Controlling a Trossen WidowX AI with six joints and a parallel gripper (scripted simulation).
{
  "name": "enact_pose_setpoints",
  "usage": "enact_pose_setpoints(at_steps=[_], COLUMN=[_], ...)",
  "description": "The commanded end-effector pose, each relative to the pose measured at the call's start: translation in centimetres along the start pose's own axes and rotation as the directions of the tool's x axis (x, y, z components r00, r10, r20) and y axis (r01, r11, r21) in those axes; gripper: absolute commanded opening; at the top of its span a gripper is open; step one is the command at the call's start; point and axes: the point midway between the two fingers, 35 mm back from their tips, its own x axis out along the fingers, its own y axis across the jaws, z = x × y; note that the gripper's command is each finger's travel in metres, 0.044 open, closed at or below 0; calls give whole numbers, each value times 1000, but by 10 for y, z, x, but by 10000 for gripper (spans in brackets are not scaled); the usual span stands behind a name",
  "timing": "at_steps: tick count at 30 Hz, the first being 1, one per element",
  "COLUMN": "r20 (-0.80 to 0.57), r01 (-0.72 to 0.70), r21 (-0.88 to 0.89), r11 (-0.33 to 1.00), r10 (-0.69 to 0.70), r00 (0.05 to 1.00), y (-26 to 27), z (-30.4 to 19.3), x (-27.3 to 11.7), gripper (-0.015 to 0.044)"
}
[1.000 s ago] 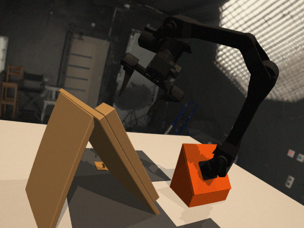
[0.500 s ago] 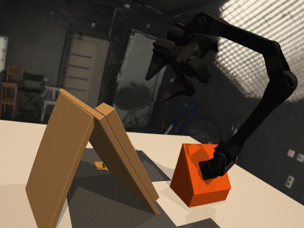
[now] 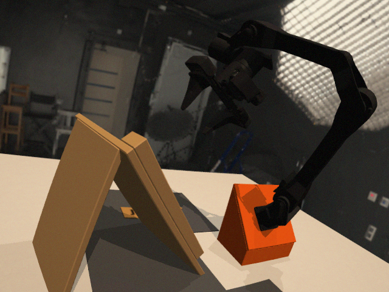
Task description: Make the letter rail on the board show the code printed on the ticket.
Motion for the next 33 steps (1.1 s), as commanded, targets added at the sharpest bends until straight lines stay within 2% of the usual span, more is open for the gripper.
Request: enact_pose_setpoints(at_steps=[1, 4, 8, 11, 14, 16, 23, 28, 33], r20=[6, 8, 10, 11, 13, 13, 15, 17, 18], r01=[-52, -78, -82, -54, 0, 47, 188, 293, 381], r21=[347, 604, 863, 972, 998, 970, 770, 535, 246], r11=[936, 793, 499, 228, -58, -237, -610, -792, -892], r10=[53, 92, 145, 184, 223, 249, 312, 356, 397], r00=[999, 996, 989, 983, 975, 968, 950, 934, 918], y=[12, 21, 34, 46, 57, 66, 87, 102, 117], z=[-17, -30, -45, -56, -66, -72, -85, -93, -98], x=[17, 30, 48, 61, 74, 83, 103, 118, 131], gripper=[340, 340, 340, 340, 340, 340, 340, 340, 340])
